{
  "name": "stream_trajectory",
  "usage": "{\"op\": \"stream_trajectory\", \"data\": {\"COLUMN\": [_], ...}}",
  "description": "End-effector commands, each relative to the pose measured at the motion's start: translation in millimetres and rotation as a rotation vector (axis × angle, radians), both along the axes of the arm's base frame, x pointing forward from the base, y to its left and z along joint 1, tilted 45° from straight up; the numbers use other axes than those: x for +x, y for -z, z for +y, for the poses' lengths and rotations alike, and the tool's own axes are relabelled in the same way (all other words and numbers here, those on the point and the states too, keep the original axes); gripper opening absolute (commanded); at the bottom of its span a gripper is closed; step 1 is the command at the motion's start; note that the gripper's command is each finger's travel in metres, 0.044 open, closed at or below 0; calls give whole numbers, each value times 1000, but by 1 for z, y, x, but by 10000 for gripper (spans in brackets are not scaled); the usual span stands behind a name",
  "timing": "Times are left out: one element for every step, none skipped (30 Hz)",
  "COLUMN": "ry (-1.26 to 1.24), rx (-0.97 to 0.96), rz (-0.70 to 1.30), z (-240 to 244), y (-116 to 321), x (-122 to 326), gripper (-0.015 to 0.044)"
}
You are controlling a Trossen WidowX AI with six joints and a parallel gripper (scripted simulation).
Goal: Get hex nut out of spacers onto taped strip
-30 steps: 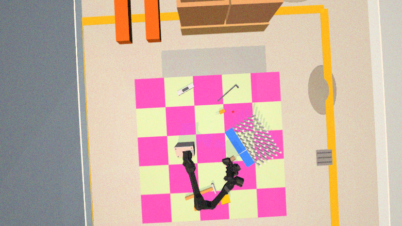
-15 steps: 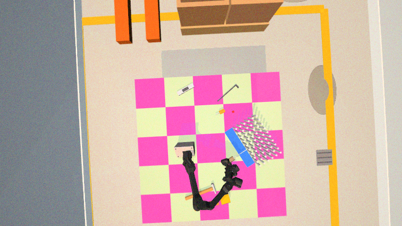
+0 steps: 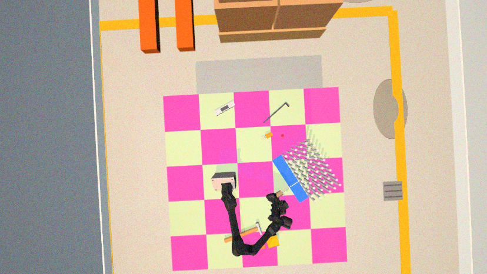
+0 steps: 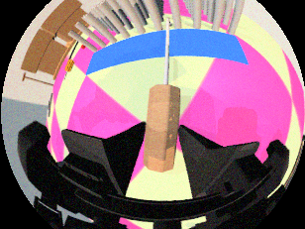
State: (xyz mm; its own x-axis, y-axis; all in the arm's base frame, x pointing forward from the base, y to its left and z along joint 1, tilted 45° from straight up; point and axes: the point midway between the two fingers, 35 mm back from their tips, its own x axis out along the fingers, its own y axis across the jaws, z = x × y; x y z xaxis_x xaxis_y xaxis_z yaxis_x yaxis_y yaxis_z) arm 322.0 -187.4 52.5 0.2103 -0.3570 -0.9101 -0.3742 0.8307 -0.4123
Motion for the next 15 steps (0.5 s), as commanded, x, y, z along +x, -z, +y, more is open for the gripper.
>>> {"op": "stream_trajectory", "data": {"ry": [-5,-5,-5,-5,-5,-5,-5,-5,-5,-5,-5,-5,-5,-5,-5], "rx": [5,5,5,5,5,5,5,5,5,5,5,5,5,5,5], "rz": [1,1,1,1,1,1,1,1,1,1,1,1,1,1,1], "z": [0,0,0,0,0,0,-1,-1,-1,-1,-1,-2,-2,-2,-2], "y": [-1,-1,-1,-1,-2,-2,-2,-2,-2,-3,-3,-3,-3,-4,-4], "x": [-3,-4,-4,-5,-6,-6,-7,-8,-8,-9,-10,-10,-11,-12,-13], "gripper": [0,0,0,0,0,0,0,0,0,0,0,0,0,0,0]}}
